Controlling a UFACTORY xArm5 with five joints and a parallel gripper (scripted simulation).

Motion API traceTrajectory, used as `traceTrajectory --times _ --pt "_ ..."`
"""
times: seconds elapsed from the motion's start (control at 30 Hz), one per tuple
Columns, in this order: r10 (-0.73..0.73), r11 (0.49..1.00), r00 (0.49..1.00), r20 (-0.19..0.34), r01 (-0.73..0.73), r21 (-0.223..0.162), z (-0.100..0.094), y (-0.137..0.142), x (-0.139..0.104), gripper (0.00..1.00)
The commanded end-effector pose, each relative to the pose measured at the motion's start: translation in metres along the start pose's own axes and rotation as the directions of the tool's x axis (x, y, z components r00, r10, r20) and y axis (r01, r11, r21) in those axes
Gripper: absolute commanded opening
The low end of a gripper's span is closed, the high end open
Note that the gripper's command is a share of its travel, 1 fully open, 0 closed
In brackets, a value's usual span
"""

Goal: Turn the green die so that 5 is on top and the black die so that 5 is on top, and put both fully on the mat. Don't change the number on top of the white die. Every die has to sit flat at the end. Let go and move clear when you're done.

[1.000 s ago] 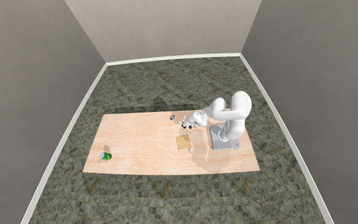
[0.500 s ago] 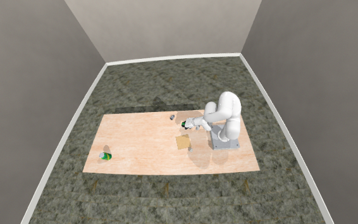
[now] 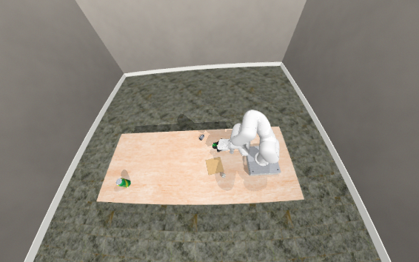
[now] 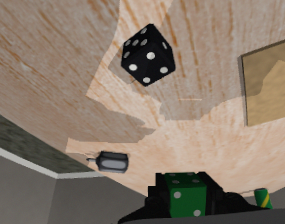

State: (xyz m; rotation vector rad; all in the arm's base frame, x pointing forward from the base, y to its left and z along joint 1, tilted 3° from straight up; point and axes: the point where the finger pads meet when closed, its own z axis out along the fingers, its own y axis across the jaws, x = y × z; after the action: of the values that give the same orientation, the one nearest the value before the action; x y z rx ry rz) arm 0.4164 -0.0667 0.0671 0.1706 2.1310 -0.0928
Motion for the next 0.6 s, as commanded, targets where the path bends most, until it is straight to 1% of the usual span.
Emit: traceTrajectory --times 0.0,0.17,0.33,0.4,0.57 --pt "0.0 1.0 1.0 0.007 0.0 0.0 0.001 0.0 0.0 0.27" --pt "0.0 1.0 1.0 0.008 0.0 0.0 0.005 0.0 0.006 0.27" --pt "0.0 1.0 1.0 0.008 0.0 0.0 0.013 0.0 0.017 0.27" --pt "0.0 1.0 1.0 0.008 0.0 0.0 0.013 0.0 0.017 0.27" --pt "0.0 1.0 1.0 0.008 0.0 0.0 0.023 0.0 0.032 0.27"
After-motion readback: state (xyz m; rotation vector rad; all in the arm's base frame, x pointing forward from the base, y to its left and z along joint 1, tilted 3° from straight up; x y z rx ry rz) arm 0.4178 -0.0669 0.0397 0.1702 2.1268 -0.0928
